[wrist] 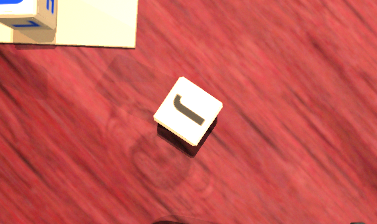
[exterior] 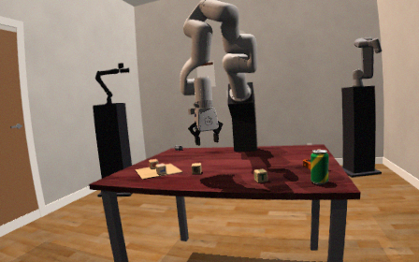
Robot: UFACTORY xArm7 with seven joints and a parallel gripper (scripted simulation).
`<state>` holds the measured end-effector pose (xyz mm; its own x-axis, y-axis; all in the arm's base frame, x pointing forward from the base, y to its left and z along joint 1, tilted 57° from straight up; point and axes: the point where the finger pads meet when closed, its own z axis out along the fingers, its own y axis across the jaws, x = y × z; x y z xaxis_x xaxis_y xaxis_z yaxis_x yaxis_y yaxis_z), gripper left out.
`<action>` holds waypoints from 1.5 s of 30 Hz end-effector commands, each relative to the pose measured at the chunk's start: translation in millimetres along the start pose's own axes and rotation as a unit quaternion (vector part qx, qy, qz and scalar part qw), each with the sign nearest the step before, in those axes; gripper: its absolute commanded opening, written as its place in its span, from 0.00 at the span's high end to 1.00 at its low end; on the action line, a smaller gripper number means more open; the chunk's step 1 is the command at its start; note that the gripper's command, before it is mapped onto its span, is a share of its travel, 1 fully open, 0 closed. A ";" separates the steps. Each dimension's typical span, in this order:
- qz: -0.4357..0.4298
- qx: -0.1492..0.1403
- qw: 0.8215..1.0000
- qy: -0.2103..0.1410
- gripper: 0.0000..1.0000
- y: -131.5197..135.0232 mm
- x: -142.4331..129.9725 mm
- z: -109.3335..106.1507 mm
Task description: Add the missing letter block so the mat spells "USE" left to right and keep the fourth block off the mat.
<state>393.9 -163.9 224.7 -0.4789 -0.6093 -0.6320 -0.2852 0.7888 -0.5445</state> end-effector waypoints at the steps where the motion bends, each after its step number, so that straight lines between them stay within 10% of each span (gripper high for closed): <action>1: 0.000 0.001 1.000 0.000 0.00 -0.8 0.0 -0.4; 24: 0.002 0.001 1.000 -0.002 0.00 -140.0 96.3 -1.1; 45: 0.000 0.002 1.000 -0.001 0.00 -144.1 98.4 -2.9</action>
<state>386.5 -335.8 241.5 -0.4767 -0.6103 -0.6328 -0.2850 0.7882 -0.5454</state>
